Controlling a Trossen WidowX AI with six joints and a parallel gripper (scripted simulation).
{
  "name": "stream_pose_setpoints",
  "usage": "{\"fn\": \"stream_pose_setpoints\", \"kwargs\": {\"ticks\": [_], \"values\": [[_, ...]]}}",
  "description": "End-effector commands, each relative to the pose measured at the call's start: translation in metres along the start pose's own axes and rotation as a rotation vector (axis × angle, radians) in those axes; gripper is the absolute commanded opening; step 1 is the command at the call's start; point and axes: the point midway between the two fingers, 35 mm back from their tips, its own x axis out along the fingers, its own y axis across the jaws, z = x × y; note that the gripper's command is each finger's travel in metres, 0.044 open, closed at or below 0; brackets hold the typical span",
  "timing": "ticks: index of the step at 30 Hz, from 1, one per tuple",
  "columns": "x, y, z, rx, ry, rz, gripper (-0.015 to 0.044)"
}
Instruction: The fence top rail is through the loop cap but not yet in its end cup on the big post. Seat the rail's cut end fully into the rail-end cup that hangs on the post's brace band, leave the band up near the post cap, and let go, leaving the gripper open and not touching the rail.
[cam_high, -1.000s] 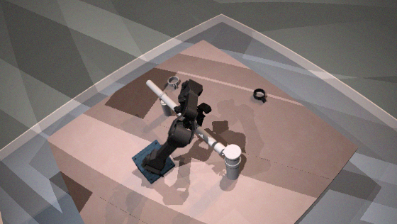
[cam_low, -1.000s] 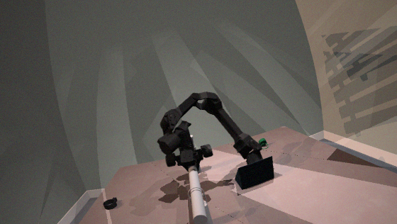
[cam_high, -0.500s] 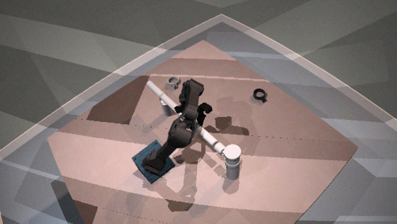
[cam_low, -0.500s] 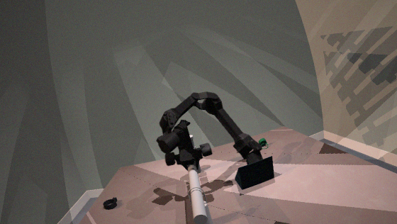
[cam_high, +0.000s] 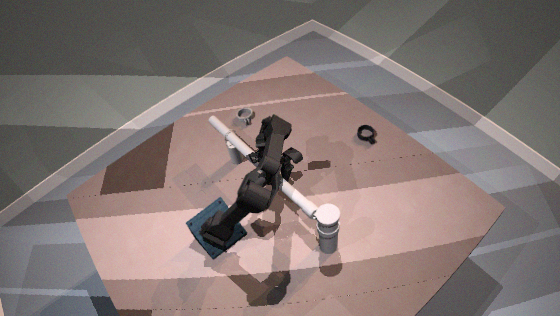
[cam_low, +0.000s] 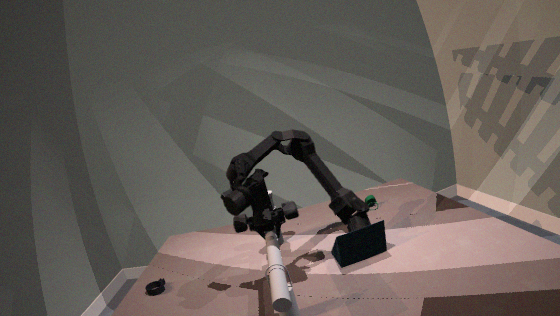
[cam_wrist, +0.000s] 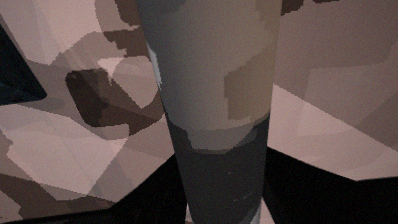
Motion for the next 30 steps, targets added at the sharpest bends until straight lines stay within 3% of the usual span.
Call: {"fn": "stream_pose_setpoints", "kwargs": {"ticks": [1,30], "values": [[-0.0003,-0.0004,-0.0029,-0.002,0.004,-0.006,0.0],[-0.0008,-0.0006,-0.0038,-0.002,0.006,-0.001,0.0]]}}
